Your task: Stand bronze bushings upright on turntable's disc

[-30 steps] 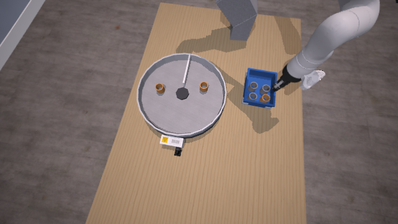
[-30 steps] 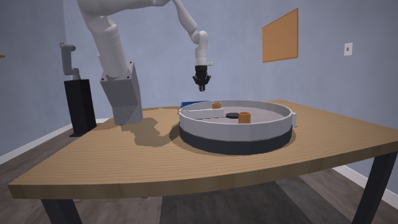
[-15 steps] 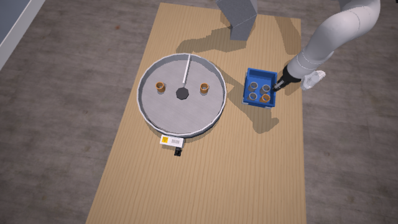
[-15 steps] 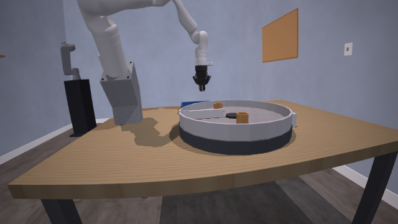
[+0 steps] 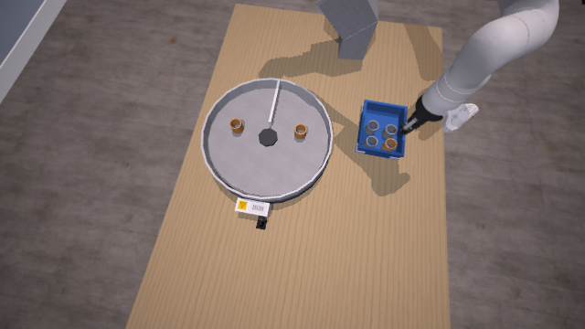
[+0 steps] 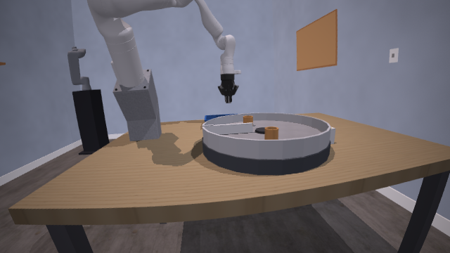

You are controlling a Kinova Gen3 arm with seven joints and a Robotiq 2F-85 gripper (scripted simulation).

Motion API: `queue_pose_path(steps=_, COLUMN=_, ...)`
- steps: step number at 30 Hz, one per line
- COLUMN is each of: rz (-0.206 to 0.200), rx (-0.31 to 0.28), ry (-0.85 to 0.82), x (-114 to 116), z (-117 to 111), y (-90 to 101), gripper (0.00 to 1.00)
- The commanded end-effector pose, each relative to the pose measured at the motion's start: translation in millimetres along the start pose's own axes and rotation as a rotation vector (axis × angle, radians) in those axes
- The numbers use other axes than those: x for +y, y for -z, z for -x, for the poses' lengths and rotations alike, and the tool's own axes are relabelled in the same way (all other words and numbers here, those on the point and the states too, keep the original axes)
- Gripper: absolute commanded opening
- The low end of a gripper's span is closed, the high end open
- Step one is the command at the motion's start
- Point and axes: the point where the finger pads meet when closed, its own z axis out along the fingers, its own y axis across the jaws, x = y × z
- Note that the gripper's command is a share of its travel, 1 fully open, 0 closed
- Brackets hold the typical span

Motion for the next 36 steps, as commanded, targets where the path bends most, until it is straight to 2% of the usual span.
queue_pose_path(steps=1, rz=0.000, rx=0.002, ry=0.000, x=-0.1, z=-0.9, y=1.3, gripper=0.12)
queue_pose_path(steps=14, rz=0.000, rx=0.002, ry=0.000, x=-0.1, z=-0.9, y=1.0, gripper=0.12)
queue_pose_path(steps=21, rz=0.000, rx=0.002, ry=0.000, x=-0.1, z=-0.9, y=-7.6, gripper=0.12)
queue_pose_path(steps=31, rz=0.000, rx=0.002, ry=0.000, x=-0.1, z=-1.0, y=-51.8, gripper=0.12)
queue_pose_path(steps=36, rz=0.000, rx=0.002, ry=0.000, x=-0.2, z=-1.1, y=-61.4, gripper=0.12)
